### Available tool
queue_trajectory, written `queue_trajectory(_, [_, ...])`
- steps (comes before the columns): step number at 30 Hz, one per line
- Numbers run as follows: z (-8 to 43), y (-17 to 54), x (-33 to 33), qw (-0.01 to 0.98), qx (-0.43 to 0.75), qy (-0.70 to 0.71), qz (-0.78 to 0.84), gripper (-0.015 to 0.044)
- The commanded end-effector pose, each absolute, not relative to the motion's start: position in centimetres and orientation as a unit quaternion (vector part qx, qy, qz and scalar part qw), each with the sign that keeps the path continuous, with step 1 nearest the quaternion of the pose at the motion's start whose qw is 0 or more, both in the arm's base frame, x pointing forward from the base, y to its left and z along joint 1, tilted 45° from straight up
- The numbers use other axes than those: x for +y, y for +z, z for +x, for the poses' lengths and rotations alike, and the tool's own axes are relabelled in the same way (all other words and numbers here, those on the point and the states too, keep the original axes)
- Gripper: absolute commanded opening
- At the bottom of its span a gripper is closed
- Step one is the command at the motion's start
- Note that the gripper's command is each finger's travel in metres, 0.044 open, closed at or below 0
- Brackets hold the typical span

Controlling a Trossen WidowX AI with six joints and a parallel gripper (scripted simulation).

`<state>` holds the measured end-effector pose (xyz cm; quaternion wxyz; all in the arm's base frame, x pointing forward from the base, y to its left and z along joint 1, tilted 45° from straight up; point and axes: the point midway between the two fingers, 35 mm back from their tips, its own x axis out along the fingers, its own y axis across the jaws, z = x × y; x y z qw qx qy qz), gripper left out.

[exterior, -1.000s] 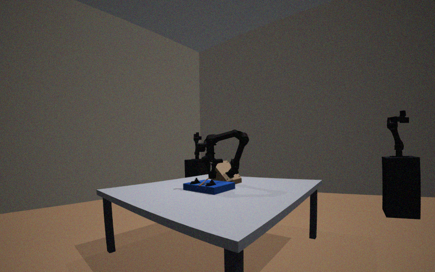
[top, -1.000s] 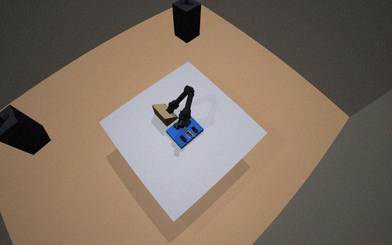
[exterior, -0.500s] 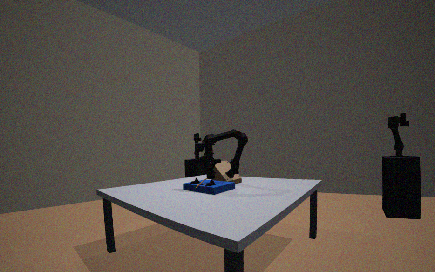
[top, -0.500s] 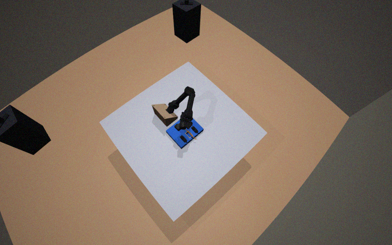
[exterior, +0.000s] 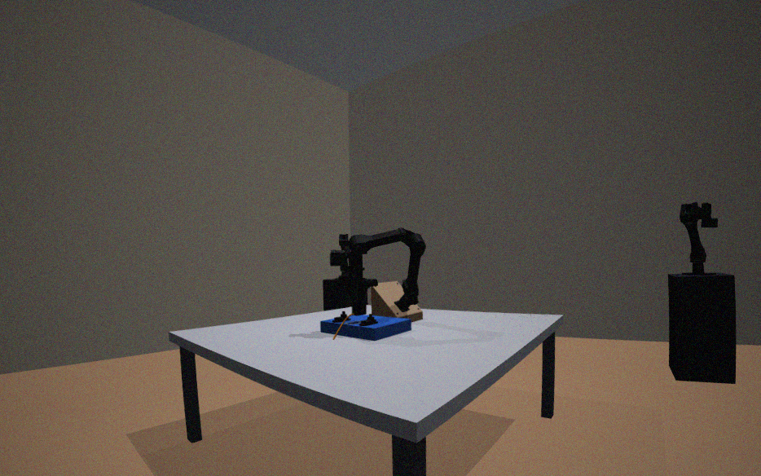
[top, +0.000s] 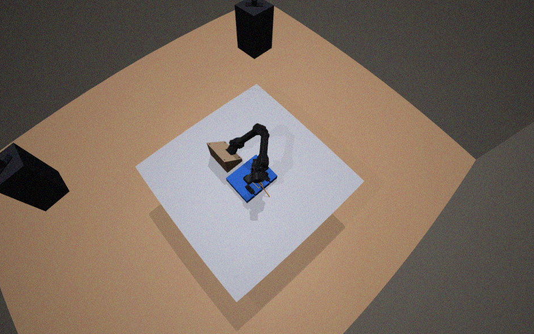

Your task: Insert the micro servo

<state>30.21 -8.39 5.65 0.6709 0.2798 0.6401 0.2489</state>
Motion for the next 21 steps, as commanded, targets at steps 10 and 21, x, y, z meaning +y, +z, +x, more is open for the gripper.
queue_trajectory(10, [33.2, 5.6, -8.5, 0.669, 0.640, 0.245, 0.287, 0.0000])
queue_trajectory(21, [33.3, 4.5, -7.3, 0.669, 0.640, 0.246, 0.287, 0.0000])
